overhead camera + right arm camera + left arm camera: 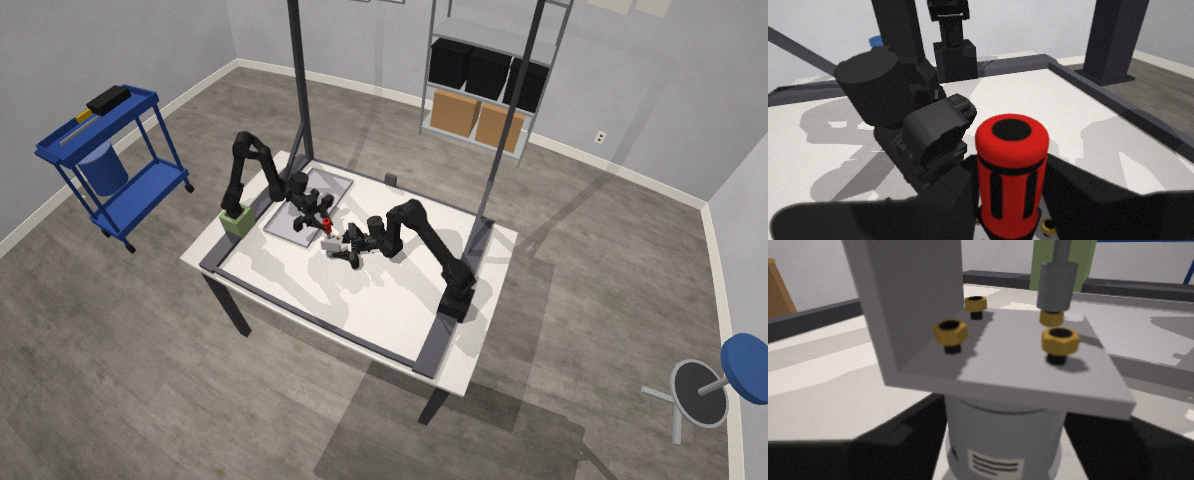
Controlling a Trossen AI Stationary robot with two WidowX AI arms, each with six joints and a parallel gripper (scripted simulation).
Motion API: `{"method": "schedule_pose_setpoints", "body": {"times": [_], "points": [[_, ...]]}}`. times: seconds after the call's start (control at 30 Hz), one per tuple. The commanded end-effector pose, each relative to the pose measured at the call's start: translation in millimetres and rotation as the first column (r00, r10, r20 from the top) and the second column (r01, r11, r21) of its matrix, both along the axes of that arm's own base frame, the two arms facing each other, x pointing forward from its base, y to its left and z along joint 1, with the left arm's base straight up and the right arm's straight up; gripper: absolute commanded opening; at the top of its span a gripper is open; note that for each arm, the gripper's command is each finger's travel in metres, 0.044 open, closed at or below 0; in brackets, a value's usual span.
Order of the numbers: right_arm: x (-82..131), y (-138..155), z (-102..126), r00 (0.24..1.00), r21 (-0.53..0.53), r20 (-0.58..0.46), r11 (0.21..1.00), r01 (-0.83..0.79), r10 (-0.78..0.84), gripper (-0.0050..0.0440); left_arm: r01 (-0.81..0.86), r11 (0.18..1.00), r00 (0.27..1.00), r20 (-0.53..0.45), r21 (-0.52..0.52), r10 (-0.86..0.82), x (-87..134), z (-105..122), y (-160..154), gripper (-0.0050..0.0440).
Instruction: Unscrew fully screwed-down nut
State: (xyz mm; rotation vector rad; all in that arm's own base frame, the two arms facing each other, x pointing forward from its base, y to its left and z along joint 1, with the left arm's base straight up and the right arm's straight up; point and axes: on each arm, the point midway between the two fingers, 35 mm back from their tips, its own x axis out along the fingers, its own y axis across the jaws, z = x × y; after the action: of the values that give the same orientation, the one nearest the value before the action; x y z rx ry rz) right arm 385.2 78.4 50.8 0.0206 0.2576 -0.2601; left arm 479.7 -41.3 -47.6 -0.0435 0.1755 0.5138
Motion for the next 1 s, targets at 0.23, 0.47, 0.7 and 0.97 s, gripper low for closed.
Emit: {"method": "schedule_pose_setpoints", "body": {"times": [0.23,0.47,0.7,0.97], "points": [[3.7,1.0,14.7,0.999,0.016,0.041,1.0,0.004,-0.005,0.0135,-0.002,1.0,0.999,0.037,-0.01,0.003,7.5,14.8,-0.7,0.0245],[3.7,0.9,11.6,0.999,0.014,0.032,1.0,0.003,-0.004,0.0135,-0.002,1.0,0.999,0.037,-0.01,0.003,7.5,14.8,-0.7,0.0245],[3.7,0.9,11.6,0.999,0.014,0.032,1.0,0.003,-0.004,0.0135,-0.002,1.0,0.999,0.037,-0.01,0.003,7.5,14.8,-0.7,0.0245],[3.8,1.0,11.9,0.999,0.015,0.033,1.0,0.004,-0.004,0.0135,-0.002,1.0,0.999,0.037,-0.01,0.003,7.5,14.8,-0.7,0.0245]]}}
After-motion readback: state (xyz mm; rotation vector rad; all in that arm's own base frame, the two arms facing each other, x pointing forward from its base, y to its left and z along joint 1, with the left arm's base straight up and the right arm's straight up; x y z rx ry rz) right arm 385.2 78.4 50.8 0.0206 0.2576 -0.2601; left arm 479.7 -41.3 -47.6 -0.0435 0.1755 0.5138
